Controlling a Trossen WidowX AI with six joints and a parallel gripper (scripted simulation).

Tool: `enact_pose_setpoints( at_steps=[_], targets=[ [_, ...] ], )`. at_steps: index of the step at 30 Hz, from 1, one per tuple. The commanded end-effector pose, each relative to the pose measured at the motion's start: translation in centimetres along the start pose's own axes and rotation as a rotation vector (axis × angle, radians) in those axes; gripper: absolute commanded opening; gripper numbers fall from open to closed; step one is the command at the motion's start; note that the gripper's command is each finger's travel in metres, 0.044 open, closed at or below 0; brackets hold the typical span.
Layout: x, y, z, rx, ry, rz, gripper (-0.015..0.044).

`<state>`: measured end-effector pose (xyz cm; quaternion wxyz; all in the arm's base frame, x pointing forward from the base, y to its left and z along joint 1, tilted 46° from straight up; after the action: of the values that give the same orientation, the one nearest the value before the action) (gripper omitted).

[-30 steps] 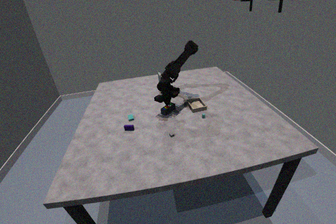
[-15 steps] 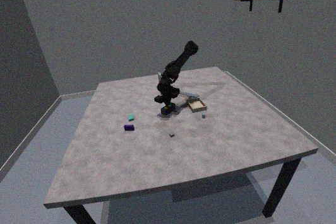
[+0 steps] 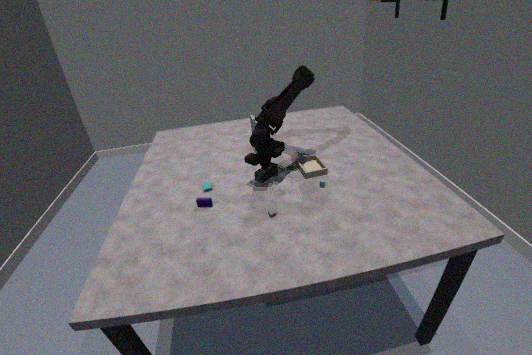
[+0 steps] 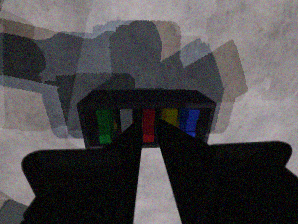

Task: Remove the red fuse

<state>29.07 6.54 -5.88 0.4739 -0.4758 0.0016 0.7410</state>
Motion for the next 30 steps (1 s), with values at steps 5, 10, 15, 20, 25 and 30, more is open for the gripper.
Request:
enact_pose_setpoints(
  at_steps=[5, 10, 15, 20, 25, 30],
  targets=[
    [0.07, 0.03, 0.00, 0.001, -0.001, 0.001, 0.0058],
    [0.07, 0.03, 0.00, 0.001, -0.001, 0.001, 0.0025],
    [0.07, 0.03, 0.00, 0.001, -0.001, 0.001, 0.0000],
    [-0.01, 0.03, 0.00, 0.001, -0.001, 0.001, 0.0000],
    [-0.25, 0.02, -0.02, 0.001, -0.001, 0.001, 0.0000],
    [-0.49, 0.02, -0.04, 0.002, -0.001, 0.001, 0.0000]
  ],
)
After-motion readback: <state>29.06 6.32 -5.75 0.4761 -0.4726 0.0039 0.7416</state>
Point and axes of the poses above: the point midway between the two fingers, 35 mm back from their tips, its own x axis out along the fingers, its own z axis across the jaws, y = z × x, the point moved 1 cm from there along -x, back along the fingers, and after that the axes turned 1 degree about x, right-handed, at the moved point
